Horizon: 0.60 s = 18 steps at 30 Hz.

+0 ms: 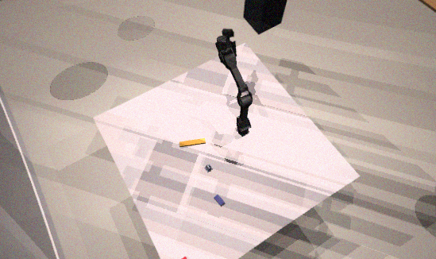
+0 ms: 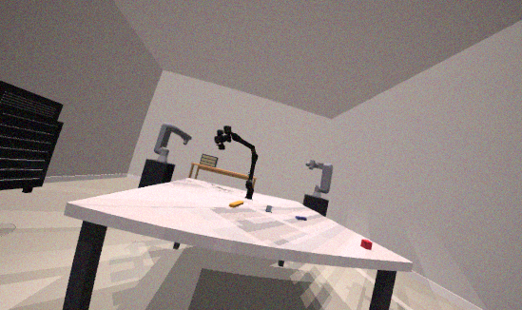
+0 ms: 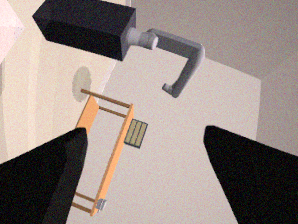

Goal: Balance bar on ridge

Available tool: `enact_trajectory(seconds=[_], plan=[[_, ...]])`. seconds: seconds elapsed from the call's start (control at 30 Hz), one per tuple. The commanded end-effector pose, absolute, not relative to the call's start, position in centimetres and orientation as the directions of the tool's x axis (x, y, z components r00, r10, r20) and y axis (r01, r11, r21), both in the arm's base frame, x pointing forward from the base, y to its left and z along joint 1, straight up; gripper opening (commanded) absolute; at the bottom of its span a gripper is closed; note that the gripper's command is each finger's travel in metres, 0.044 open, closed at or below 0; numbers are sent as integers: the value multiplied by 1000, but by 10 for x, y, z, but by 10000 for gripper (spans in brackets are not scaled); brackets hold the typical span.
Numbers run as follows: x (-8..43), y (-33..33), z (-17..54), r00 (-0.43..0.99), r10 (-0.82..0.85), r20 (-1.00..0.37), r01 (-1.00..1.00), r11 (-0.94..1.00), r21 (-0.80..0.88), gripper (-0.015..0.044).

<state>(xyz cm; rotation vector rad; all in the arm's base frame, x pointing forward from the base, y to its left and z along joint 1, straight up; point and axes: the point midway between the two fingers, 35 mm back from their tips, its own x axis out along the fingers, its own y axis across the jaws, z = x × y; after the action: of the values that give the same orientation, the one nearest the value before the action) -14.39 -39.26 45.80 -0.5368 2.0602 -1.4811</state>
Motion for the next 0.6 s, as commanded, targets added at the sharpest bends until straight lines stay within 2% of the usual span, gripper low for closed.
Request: enact_trajectory(seconds=[0.0,0.57], plan=[[-118,-408,441,-716,-656,-240,20,324,-946,315],[7,-443,380,-428,-804,-413,172,376,-910,315]])
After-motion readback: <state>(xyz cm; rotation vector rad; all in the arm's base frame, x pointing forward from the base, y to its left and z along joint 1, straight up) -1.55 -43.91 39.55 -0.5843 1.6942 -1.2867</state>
